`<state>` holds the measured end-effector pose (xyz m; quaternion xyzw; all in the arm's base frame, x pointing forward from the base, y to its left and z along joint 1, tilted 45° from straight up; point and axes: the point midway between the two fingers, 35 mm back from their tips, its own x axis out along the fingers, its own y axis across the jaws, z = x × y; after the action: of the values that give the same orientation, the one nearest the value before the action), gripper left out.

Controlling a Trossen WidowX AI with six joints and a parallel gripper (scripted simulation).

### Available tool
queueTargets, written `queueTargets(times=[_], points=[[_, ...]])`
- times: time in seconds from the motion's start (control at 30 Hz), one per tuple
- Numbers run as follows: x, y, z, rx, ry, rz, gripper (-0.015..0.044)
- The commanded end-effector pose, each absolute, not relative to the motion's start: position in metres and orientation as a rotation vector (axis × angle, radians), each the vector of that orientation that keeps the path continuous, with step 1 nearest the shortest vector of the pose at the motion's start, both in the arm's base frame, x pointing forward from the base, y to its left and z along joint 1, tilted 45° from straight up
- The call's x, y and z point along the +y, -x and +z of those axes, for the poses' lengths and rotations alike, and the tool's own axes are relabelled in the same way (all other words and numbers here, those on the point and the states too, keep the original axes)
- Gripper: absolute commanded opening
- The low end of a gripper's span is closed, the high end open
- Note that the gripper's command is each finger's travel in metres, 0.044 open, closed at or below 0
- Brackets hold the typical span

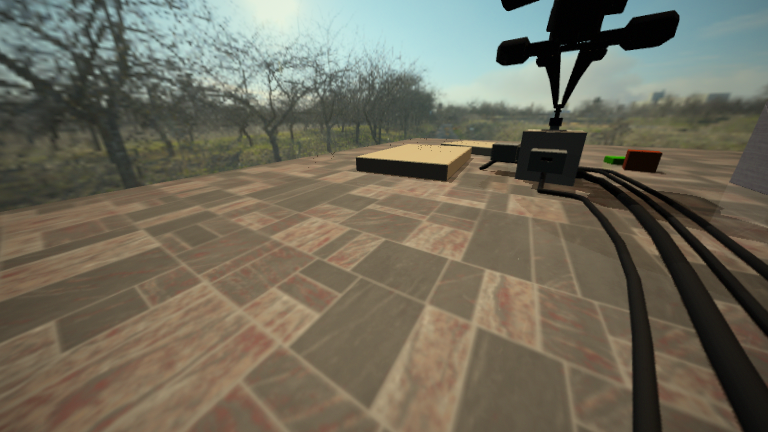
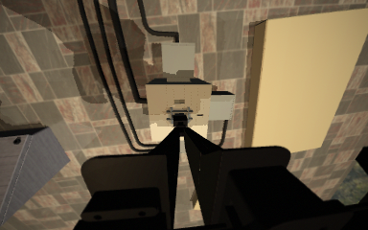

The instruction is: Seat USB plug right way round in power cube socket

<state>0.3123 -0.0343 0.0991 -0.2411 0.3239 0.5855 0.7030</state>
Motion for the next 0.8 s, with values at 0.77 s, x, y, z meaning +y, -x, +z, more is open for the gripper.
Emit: queueTargets(times=[0.77], points=[[-0.0321,-0.3128,0.0969,0.723,0.534,1.299,0.0]])
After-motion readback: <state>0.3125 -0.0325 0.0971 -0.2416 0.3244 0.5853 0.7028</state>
